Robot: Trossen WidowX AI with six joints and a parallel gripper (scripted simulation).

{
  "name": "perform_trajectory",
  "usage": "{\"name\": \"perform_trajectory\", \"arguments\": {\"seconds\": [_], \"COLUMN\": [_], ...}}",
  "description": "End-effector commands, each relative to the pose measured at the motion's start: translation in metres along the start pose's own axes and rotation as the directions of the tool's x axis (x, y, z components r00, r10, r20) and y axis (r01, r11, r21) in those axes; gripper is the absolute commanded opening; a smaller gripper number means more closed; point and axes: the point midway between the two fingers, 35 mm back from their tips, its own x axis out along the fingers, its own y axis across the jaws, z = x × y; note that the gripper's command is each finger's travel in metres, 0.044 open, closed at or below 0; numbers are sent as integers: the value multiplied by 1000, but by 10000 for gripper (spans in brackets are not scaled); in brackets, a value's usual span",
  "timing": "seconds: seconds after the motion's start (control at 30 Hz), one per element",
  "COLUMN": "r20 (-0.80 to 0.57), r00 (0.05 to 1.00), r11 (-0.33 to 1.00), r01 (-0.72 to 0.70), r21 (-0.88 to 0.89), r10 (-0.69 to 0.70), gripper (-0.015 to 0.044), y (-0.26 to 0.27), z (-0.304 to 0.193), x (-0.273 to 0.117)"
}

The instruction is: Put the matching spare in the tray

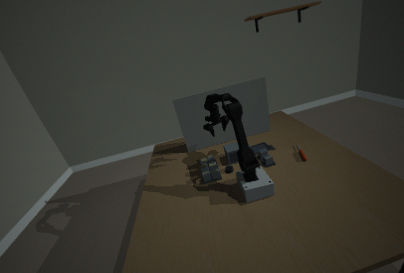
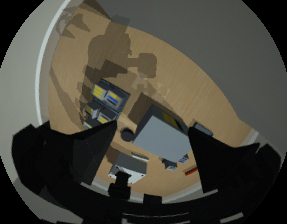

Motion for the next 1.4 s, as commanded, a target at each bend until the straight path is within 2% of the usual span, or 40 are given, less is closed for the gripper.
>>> {"name": "perform_trajectory", "arguments": {"seconds": [0.0, 0.1, 0.2, 0.27, 0.33, 0.43, 0.6, 0.63, 1.37], "r20": [-10, -11, -13, -14, -14, -14, -14, -14, -14], "r00": [1000, 1000, 1000, 1000, 1000, 1000, 1000, 1000, 1000], "r11": [944, 812, 613, 466, 409, 409, 409, 409, 409], "r01": [-13, -18, -19, -19, -19, -19, -18, -18, -18], "r21": [-329, -583, -790, -885, -912, -912, -912, -912, -912], "r10": [10, 13, 15, 15, 14, 14, 14, 14, 14], "gripper": [440, 440, 440, 440, 440, 440, 309, 300, 300], "y": [66, 119, 168, 196, 205, 205, 203, 203, 203], "z": [-1, -11, -29, -44, -50, -50, -48, -48, -46], "x": [14, 25, 36, 43, 45, 45, 75, 82, 107]}}
